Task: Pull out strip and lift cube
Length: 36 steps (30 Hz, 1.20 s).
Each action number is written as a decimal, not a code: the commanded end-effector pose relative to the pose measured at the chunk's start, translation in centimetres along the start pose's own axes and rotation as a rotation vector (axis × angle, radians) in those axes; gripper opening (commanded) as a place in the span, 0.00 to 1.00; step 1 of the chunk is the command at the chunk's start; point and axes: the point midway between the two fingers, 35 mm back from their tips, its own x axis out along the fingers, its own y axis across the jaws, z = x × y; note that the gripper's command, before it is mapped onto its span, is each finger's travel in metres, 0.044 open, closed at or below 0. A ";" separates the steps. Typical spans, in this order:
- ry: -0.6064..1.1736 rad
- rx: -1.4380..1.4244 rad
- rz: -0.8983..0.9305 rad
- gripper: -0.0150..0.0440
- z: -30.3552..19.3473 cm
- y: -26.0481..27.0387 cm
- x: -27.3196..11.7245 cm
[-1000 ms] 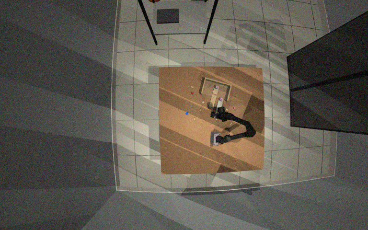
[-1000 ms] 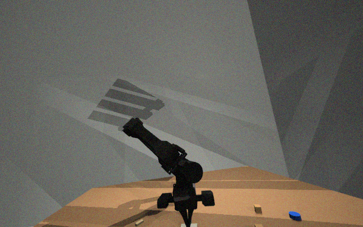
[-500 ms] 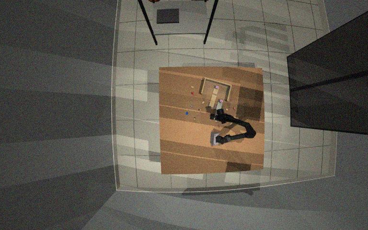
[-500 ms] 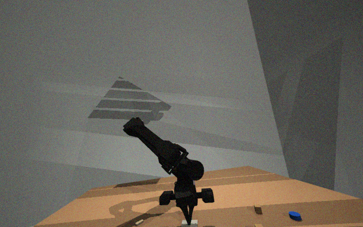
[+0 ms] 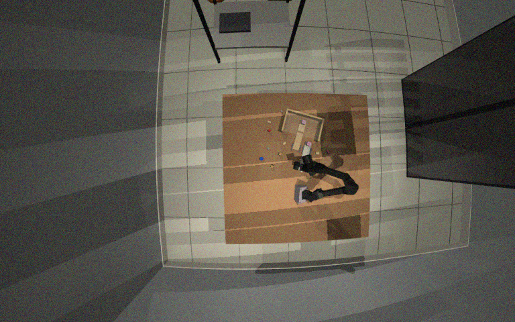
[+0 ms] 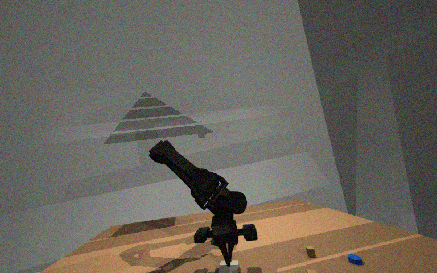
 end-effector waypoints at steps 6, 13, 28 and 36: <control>0.031 -0.016 -0.004 0.25 -1.3 -0.2 0.4; 0.031 -0.016 -0.004 0.25 -1.3 -0.2 0.4; 0.031 -0.016 -0.004 0.25 -1.3 -0.2 0.4; 0.013 -0.007 0.001 0.25 -0.1 0.1 -1.4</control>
